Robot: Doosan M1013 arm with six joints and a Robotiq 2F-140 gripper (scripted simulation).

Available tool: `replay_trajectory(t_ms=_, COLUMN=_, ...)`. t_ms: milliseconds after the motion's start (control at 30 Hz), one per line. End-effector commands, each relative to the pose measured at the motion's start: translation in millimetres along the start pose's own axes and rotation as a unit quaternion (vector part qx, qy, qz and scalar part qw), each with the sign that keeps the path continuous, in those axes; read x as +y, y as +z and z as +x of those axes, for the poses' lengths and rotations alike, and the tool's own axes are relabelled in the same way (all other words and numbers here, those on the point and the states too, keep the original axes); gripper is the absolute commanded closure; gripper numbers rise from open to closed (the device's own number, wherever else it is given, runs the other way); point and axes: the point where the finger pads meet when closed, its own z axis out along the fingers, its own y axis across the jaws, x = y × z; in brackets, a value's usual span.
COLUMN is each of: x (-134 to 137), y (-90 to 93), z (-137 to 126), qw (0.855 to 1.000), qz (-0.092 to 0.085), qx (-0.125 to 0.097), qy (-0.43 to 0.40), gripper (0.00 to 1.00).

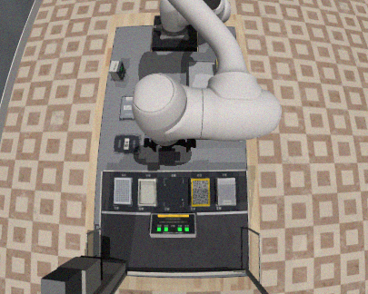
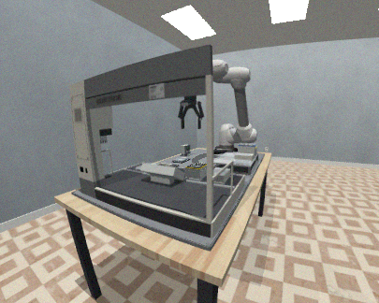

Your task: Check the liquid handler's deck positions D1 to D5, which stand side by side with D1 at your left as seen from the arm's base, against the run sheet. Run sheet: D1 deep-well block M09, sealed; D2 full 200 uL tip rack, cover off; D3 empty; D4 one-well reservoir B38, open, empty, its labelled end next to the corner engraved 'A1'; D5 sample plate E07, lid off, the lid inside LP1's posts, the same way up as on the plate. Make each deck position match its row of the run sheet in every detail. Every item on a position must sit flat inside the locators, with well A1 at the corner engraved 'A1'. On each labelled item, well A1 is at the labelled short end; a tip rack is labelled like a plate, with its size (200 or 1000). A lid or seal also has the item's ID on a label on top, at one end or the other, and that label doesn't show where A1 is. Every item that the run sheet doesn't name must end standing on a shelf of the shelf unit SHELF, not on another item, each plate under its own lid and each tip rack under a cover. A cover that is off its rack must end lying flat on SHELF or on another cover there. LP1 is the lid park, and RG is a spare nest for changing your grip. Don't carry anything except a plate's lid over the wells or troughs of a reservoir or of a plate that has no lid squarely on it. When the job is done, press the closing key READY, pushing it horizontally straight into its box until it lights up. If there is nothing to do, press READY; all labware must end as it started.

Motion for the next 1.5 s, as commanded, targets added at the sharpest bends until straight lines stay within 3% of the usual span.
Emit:
replay_trajectory(t_ms=0, x=0, y=2.9, z=1, qw=1.0, qz=-0.001, qx=-0.003, qy=0.0, gripper=0.21)
replay_trajectory(t_ms=1467, x=152, y=1.4, z=102, qw=1.0, qz=-0.001, qx=-0.003, qy=-0.009, gripper=0.21)
